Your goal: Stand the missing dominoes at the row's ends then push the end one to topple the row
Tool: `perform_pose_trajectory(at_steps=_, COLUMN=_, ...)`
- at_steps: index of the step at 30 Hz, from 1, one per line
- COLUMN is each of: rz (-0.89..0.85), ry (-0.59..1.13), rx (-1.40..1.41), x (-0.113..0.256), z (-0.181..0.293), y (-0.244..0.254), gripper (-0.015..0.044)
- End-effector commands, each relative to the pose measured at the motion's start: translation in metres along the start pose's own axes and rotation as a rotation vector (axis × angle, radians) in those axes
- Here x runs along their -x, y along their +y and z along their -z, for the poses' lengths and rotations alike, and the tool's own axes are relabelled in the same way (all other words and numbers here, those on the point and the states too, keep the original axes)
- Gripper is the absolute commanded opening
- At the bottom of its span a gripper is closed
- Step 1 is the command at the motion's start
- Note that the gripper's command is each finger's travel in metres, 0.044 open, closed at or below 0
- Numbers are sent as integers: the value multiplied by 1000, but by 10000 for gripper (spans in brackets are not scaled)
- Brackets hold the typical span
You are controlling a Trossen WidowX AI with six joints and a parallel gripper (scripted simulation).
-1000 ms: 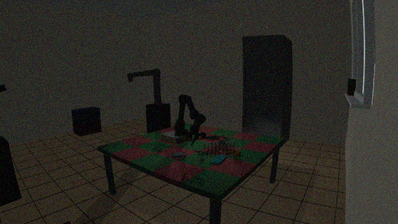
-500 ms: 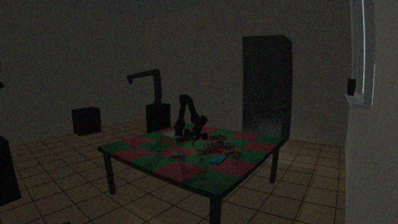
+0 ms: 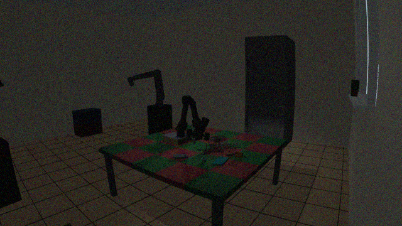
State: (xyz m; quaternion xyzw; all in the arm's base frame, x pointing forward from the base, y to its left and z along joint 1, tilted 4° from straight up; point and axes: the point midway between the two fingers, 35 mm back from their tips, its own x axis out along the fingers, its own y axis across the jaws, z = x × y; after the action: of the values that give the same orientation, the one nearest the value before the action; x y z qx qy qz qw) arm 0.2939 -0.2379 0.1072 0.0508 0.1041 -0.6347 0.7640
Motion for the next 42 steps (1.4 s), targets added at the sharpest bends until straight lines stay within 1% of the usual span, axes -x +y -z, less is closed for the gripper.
perform_pose_trajectory(at_steps=1, rz=22, ry=-35, rx=0, x=8, z=5, y=-7, gripper=28)
perform_pose_trajectory(at_steps=12, rz=94, ry=-149, rx=-76, x=37, z=5, y=-34, gripper=28)
perform_pose_trajectory(at_steps=20, rz=144, ry=-202, rx=-148, x=58, z=7, y=-57, gripper=28)
perform_pose_trajectory(at_steps=37, rz=145, ry=-203, rx=-150, x=59, z=7, y=-57, gripper=28)
perform_pose_trajectory(at_steps=42, rz=147, ry=-198, rx=-156, x=55, z=17, y=-53, gripper=28)
